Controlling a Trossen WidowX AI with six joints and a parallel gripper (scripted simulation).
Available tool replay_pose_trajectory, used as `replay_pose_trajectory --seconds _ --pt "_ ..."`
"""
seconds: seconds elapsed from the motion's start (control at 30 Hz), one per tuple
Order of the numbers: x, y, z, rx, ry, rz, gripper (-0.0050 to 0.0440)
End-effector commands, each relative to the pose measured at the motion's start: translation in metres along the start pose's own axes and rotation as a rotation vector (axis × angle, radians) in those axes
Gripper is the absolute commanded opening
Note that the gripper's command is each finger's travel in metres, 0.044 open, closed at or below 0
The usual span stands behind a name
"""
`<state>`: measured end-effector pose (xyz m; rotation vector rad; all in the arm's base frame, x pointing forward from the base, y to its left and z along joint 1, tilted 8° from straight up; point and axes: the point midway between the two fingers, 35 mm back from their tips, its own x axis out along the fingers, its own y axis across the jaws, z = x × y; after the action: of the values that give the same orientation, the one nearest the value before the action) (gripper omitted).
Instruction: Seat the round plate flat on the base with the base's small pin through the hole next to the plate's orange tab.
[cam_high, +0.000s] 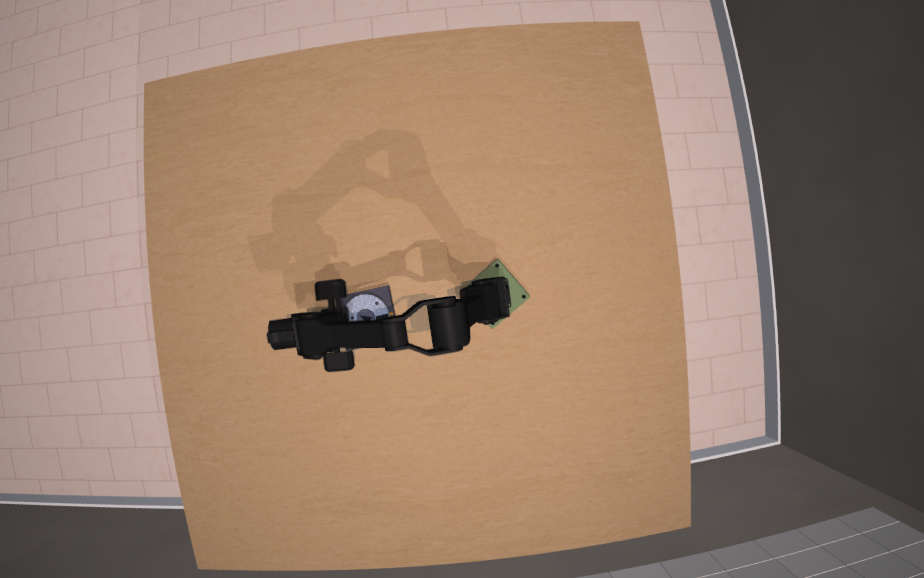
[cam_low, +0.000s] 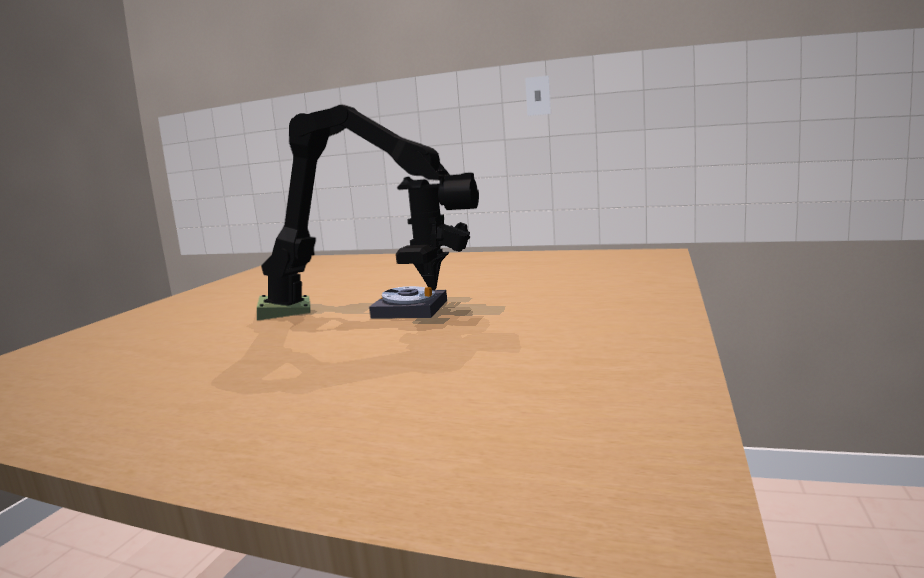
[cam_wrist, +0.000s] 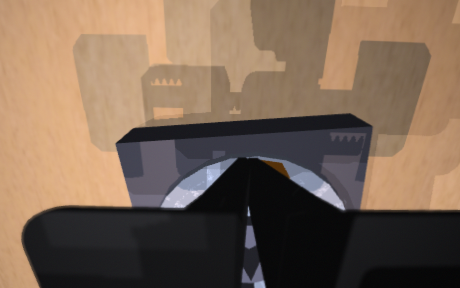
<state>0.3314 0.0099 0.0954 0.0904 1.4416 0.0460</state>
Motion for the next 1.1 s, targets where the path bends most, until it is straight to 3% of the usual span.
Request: replay_pose_trajectory --seconds 0.0,1.07 --pt "0.0 -0.007 0.002 0.004 -0.003 -0.007 -0.005" --pt "-0.003 -0.025 -0.004 0.004 -0.01 -0.008 -0.005"
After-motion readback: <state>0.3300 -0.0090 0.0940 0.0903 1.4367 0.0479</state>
